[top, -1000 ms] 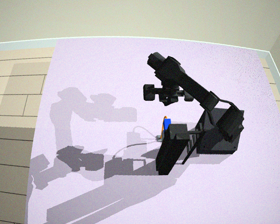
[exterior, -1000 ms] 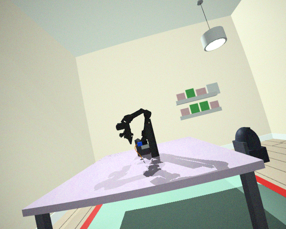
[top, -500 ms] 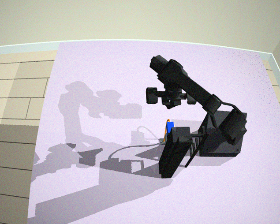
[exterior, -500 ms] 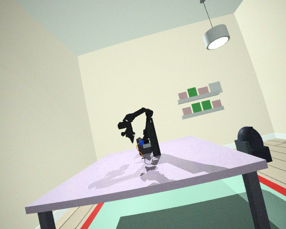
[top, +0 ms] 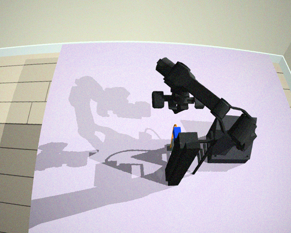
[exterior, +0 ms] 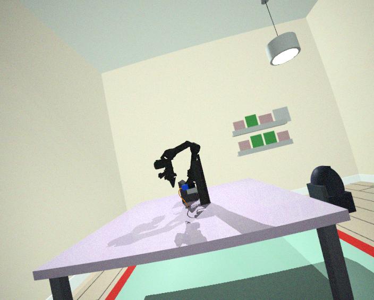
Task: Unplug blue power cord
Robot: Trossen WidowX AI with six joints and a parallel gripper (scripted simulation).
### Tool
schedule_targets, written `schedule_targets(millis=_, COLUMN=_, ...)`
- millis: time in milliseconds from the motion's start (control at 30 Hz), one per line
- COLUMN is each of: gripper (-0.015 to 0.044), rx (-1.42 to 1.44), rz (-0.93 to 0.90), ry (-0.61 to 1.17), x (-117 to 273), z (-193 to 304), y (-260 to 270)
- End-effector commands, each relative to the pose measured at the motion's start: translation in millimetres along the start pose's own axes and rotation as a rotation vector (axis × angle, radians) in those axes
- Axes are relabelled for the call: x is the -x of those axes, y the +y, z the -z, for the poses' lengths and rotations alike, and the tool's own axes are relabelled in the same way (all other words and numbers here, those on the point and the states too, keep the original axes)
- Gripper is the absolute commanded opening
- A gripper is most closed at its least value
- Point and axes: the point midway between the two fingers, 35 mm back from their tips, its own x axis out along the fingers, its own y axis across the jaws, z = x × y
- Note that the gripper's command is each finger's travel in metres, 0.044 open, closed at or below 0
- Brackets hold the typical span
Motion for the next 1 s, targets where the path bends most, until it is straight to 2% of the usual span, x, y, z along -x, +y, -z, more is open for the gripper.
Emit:
schedule_targets(millis=0, gripper=0.0, rx=0.002, rz=0.003, ry=-0.005, x=0.5, z=-0.8, y=-0.5)
schedule_targets(millis=900, gripper=0.0, rx=0.002, rz=0.003, ry=-0.005, x=0.5, z=-0.8, y=-1.0)
schedule_targets(millis=967, gripper=0.0053, rx=0.0, rz=0.0, ry=0.0, x=-0.1, z=0.0, y=-0.2)
